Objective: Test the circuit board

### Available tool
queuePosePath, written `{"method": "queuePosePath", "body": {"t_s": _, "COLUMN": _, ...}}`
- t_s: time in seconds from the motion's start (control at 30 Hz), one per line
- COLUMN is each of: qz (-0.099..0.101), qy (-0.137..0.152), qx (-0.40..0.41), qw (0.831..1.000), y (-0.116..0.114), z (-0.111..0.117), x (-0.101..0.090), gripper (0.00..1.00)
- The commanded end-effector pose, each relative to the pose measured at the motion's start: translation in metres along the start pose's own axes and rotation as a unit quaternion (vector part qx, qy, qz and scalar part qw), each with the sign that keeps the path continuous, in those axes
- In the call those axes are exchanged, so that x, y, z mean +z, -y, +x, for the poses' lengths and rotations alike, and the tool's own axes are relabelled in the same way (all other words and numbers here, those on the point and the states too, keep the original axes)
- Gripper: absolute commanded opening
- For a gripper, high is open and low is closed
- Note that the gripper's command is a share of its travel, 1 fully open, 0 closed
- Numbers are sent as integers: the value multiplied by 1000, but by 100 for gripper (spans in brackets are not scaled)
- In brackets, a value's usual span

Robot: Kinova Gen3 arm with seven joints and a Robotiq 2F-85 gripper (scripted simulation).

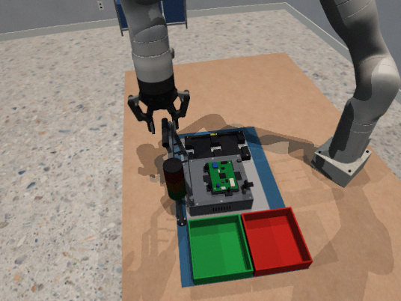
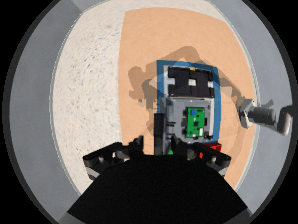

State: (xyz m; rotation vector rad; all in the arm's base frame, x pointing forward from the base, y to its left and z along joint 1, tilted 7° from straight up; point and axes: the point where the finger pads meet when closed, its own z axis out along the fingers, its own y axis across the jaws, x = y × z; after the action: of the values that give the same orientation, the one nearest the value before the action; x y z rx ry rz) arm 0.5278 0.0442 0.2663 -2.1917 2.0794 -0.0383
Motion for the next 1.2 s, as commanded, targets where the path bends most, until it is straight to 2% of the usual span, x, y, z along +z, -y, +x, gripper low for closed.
{"method": "queuePosePath", "body": {"t_s": 0.0, "qz": -3, "qy": 0, "qx": -1, "qw": 1000, "y": -1, "z": 0, "x": 7, "gripper": 50}}
{"method": "queuePosePath", "body": {"t_s": 0.2, "qz": -3, "qy": 0, "qx": -1, "qw": 1000, "y": -1, "z": 0, "x": 14, "gripper": 50}}
{"method": "queuePosePath", "body": {"t_s": 0.83, "qz": -3, "qy": 0, "qx": -1, "qw": 1000, "y": -1, "z": 0, "x": 14, "gripper": 50}}
{"method": "queuePosePath", "body": {"t_s": 0.87, "qz": -3, "qy": 0, "qx": -1, "qw": 1000, "y": -1, "z": 0, "x": 14, "gripper": 0}}
{"method": "queuePosePath", "body": {"t_s": 1.17, "qz": -3, "qy": 0, "qx": -1, "qw": 1000, "y": -1, "z": 0, "x": 14, "gripper": 0}}
